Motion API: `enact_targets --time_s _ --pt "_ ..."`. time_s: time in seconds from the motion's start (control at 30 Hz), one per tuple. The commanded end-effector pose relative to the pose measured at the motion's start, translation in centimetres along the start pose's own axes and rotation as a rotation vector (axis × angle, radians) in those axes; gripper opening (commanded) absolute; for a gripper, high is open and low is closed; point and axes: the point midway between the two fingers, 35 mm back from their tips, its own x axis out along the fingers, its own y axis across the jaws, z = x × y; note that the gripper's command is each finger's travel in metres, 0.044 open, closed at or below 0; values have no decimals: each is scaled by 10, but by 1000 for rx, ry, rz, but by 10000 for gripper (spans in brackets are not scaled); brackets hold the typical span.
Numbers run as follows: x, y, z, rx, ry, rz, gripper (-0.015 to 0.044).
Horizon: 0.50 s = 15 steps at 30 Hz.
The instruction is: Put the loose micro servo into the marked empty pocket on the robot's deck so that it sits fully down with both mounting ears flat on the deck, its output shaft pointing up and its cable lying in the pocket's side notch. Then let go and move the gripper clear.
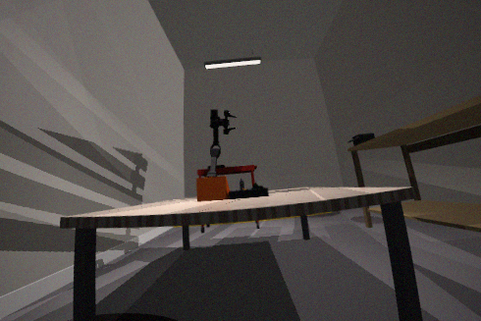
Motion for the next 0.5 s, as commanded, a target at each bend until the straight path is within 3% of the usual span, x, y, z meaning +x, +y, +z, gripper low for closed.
enact_targets --time_s 0.0,0.47 --pt "0 0 0 5 1 2 426" --pt "32 25 -26 345 78 106 440"
